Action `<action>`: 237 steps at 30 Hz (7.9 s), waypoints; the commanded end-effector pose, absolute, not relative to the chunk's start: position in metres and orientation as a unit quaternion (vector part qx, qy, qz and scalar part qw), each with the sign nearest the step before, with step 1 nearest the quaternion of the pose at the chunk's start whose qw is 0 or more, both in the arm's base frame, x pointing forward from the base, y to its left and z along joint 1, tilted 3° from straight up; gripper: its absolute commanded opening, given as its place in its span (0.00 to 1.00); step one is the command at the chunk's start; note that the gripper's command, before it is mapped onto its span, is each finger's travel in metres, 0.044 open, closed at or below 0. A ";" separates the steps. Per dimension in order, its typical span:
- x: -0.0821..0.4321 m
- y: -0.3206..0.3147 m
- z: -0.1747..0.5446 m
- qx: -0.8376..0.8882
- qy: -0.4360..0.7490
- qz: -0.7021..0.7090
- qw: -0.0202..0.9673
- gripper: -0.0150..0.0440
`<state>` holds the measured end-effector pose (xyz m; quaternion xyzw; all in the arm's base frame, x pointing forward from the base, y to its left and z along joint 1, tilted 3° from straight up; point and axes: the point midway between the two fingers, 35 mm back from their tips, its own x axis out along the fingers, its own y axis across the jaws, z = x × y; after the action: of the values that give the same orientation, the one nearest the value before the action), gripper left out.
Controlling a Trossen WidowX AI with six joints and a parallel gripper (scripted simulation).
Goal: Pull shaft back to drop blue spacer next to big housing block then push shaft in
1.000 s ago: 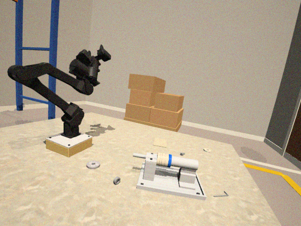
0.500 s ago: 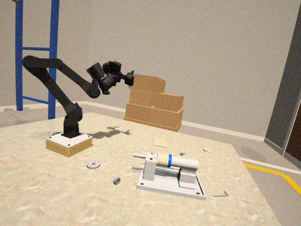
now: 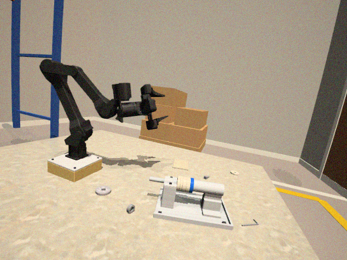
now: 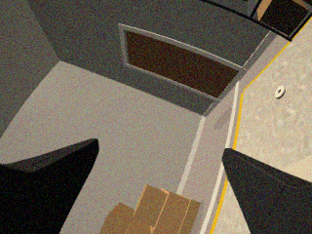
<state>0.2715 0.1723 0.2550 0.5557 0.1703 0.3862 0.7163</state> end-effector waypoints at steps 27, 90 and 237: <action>0.321 -0.061 0.074 0.964 0.103 -0.238 0.059 1.00; 0.325 -0.065 0.074 0.964 0.103 -0.238 0.059 1.00; 0.356 -0.058 0.047 0.964 0.103 -0.237 0.059 0.25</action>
<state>0.3568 -0.0586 0.0471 0.9644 0.1023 -0.2367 0.0579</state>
